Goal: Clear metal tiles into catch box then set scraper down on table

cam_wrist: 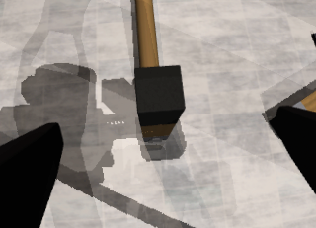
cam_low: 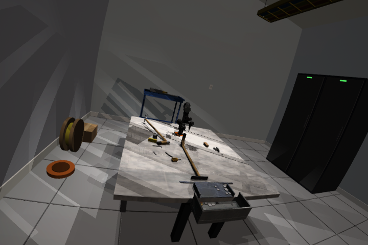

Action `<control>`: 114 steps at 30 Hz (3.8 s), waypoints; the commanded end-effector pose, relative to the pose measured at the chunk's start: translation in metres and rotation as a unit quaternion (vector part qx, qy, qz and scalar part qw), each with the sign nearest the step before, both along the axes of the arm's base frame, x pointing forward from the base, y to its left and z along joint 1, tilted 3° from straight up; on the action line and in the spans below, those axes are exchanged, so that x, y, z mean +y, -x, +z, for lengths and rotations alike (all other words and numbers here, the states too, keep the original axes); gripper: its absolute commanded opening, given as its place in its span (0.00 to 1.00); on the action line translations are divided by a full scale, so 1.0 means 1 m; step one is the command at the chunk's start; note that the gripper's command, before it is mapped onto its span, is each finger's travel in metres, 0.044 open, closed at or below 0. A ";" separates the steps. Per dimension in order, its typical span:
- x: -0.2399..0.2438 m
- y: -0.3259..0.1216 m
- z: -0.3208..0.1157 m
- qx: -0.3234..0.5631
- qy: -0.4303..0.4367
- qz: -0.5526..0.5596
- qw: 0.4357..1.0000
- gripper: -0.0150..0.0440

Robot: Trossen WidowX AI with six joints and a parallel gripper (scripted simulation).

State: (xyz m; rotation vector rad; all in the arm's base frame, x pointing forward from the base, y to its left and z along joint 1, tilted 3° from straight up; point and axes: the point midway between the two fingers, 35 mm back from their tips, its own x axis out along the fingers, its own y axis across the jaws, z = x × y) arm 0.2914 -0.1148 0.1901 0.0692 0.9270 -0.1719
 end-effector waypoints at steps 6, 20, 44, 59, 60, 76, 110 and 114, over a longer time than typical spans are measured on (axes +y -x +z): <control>0.001 0.001 -0.025 0.000 -0.001 0.003 1.000 1.00; -0.002 -0.009 -0.038 0.000 -0.001 0.003 1.000 1.00; -0.006 -0.033 -0.069 -0.001 -0.001 0.003 1.000 1.00; -0.008 -0.045 -0.090 -0.002 -0.001 0.003 1.000 1.00; -0.007 -0.044 -0.086 -0.003 -0.001 0.006 1.000 0.96; -0.007 -0.044 -0.086 -0.003 -0.001 0.006 1.000 0.41; 0.024 -0.049 -0.084 0.001 -0.005 0.006 1.000 0.25; 0.029 -0.050 -0.084 0.001 -0.005 0.006 1.000 0.25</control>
